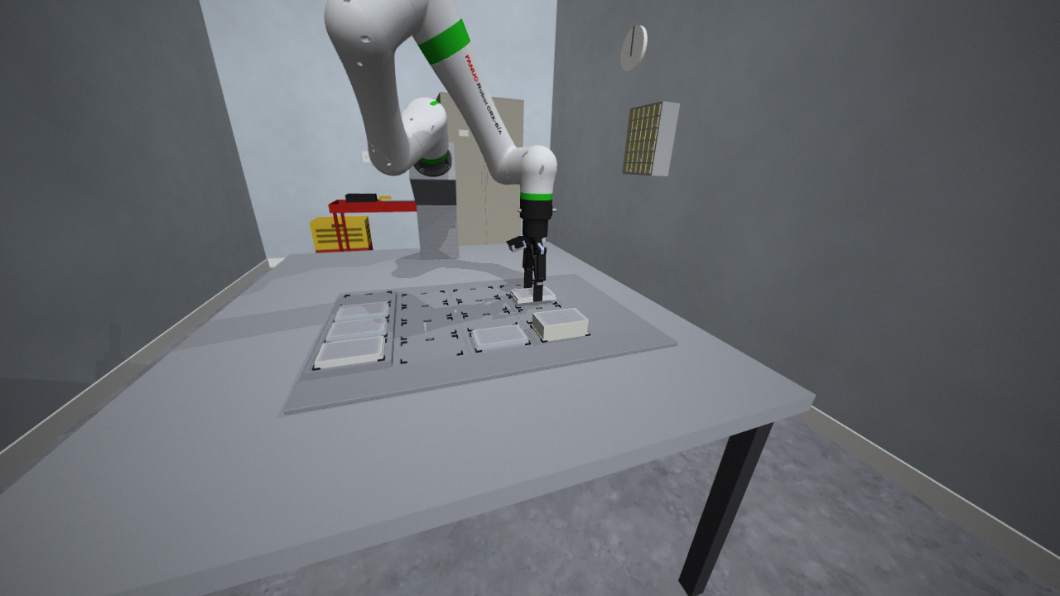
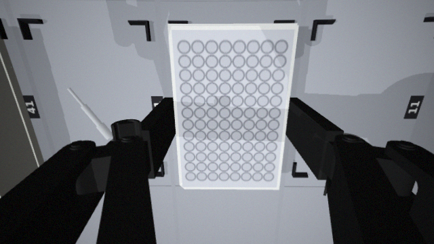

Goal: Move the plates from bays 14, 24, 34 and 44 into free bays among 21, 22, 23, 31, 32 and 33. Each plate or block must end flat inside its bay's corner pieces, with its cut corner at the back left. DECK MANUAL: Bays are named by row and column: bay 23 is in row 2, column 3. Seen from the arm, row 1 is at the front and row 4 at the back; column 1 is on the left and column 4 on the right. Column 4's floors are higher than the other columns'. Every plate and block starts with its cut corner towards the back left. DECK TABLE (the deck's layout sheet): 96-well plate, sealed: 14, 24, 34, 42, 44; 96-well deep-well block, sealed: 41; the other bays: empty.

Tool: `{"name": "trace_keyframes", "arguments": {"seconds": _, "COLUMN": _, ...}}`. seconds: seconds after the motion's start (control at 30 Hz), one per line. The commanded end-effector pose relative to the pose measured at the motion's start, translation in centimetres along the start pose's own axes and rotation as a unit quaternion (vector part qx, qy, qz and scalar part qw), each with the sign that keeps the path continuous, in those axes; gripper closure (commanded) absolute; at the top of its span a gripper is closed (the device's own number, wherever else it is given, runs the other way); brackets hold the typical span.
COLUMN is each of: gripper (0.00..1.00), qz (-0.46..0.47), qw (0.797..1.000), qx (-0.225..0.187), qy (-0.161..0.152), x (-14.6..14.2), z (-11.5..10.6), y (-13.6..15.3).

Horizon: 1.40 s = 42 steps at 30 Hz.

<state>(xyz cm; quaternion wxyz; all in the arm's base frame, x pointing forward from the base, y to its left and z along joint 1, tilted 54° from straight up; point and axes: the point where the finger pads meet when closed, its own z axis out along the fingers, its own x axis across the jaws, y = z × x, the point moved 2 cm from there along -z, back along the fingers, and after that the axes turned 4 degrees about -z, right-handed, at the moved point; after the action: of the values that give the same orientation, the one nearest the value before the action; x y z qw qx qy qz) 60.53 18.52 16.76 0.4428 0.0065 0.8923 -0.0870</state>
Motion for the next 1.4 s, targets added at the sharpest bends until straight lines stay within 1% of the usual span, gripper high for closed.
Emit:
{"name": "trace_keyframes", "arguments": {"seconds": 0.0, "gripper": 0.9, "qz": 0.0, "qw": 1.0, "qx": 0.0, "qy": 0.0, "x": -0.05, "z": -0.05, "y": 0.03}}
{"name": "trace_keyframes", "arguments": {"seconds": 0.4, "gripper": 0.9, "qz": 0.0, "qw": 1.0, "qx": 0.0, "qy": 0.0, "x": -0.04, "z": -0.05, "y": 0.03}}
{"name": "trace_keyframes", "arguments": {"seconds": 1.37, "gripper": 0.9, "qz": 0.0, "qw": 1.0, "qx": 0.0, "qy": 0.0, "x": -0.05, "z": 0.78, "y": 0.03}}
